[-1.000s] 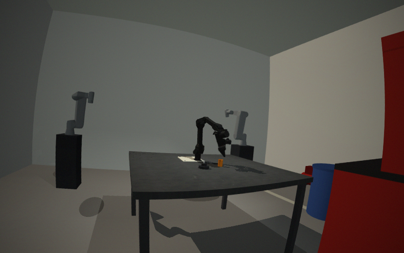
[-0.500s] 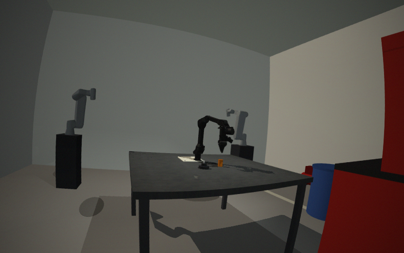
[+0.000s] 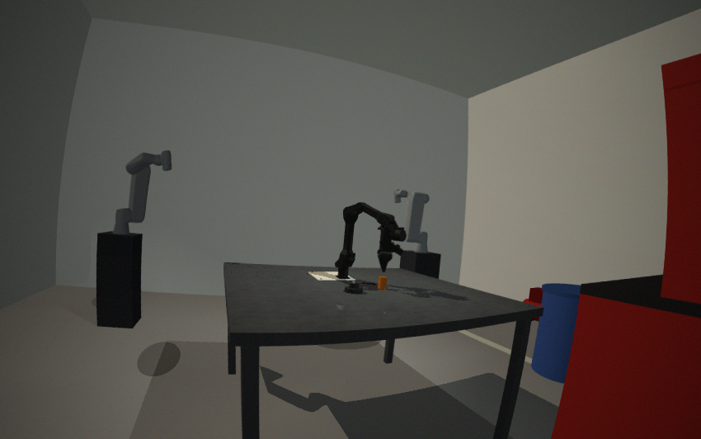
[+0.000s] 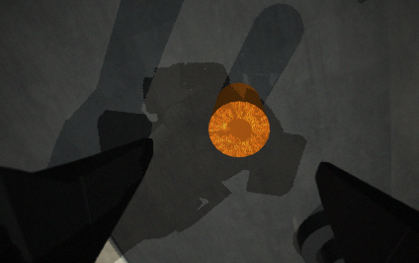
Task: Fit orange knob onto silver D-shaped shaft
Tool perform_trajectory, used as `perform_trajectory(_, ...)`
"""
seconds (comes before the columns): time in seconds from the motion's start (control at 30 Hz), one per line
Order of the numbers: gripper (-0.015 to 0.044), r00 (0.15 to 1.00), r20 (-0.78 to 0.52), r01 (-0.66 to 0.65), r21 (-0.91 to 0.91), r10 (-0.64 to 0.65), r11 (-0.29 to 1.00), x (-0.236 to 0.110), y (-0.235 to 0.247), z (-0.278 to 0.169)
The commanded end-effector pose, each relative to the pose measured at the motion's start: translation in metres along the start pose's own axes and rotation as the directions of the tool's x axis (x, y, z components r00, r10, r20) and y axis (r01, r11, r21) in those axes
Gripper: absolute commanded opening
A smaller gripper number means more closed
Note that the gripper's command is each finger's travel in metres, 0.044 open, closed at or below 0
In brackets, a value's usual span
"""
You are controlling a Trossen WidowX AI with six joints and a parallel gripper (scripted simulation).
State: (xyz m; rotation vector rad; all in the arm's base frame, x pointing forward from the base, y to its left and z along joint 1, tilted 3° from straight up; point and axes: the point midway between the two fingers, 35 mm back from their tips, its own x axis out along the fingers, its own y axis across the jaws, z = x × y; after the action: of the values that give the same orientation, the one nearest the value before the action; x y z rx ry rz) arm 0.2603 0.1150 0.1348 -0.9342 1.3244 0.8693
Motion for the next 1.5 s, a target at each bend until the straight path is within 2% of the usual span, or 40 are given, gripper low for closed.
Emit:
perform_trajectory(0.0, 0.044, 1.0, 0.001, 0.008, 0.005, -0.008, 1.0, 0.012, -0.002, 0.001)
perform_trajectory(1.47, 0.044, 1.0, 0.001, 0.008, 0.004, -0.008, 1.0, 0.078, -0.003, 0.002)
